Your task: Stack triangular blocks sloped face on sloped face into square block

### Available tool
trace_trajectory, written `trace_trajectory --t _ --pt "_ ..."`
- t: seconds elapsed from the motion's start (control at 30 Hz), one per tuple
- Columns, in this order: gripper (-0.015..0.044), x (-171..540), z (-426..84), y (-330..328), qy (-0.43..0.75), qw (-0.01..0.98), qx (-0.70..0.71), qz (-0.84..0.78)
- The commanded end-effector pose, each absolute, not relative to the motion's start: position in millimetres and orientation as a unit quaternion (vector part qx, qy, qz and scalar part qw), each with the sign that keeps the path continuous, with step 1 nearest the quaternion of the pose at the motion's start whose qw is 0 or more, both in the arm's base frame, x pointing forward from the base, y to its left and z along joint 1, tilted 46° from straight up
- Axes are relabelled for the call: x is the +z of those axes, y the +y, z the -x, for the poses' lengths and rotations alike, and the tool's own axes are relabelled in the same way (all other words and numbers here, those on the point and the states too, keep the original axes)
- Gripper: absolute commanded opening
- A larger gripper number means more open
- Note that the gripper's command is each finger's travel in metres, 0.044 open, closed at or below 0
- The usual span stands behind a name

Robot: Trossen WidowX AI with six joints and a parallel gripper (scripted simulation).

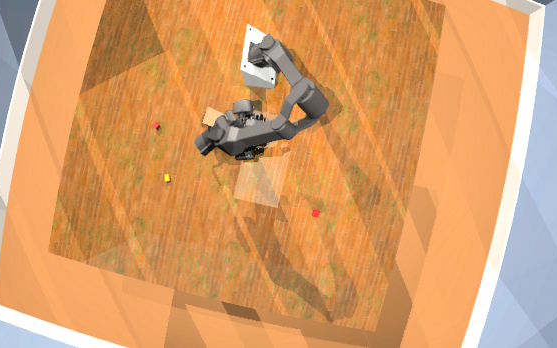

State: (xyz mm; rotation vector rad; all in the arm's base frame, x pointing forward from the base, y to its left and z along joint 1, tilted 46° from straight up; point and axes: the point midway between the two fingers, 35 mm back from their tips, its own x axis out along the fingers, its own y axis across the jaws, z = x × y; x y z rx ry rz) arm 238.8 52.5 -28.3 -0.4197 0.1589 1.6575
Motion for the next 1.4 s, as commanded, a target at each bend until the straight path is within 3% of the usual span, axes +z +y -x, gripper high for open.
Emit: trace_trajectory --t 0.0,0.7,0.93,1.17,1.37 --pt "0.044 -30 -238 59 0.07 0.656 0.729 0.181" --pt "0.044 -36 -230 88 0.062 0.656 0.732 0.174" --pt "0.0256 -36 -230 88 0.062 0.656 0.732 0.174" --pt "0.021 -36 -230 88 0.062 0.656 0.732 0.174" --pt "0.0052 -34 -230 86 0.062 0.654 0.733 0.177"
